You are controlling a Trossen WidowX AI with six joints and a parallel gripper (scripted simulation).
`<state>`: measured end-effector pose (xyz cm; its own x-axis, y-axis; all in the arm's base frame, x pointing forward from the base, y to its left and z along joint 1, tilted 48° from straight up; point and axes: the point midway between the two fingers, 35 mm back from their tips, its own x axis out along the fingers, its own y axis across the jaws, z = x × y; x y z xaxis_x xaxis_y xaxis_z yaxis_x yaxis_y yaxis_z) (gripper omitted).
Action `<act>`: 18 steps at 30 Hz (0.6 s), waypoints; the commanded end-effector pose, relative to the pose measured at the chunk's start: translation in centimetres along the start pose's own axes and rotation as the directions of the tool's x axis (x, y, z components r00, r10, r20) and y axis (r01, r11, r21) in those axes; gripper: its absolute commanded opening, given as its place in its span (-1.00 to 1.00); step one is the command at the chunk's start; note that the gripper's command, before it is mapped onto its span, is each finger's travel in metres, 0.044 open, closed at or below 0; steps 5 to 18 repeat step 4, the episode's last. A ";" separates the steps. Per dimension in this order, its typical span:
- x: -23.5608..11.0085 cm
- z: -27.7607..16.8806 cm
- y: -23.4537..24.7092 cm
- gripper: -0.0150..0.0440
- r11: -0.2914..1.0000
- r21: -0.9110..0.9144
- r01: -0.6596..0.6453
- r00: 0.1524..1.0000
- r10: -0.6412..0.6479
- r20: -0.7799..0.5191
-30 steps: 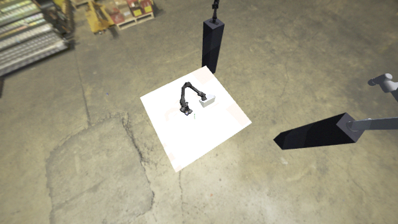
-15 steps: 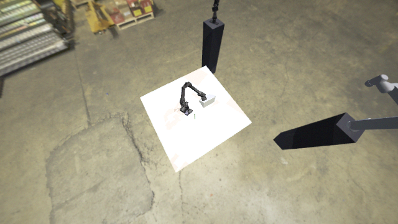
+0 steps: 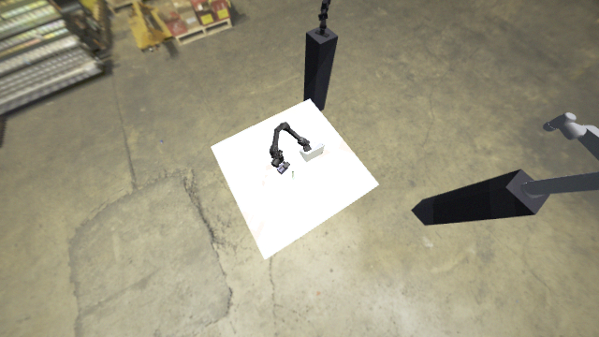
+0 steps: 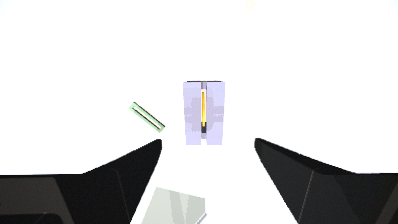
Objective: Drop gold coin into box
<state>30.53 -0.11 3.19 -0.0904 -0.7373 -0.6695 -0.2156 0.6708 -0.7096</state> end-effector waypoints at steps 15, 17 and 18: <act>-0.4 0.0 0.0 1.00 1.000 0.006 -0.006 1.000 0.006 -0.003; -0.4 0.0 0.0 1.00 1.000 0.006 -0.006 1.000 0.006 -0.003; -0.4 0.0 0.0 1.00 1.000 0.006 -0.006 1.000 0.006 -0.003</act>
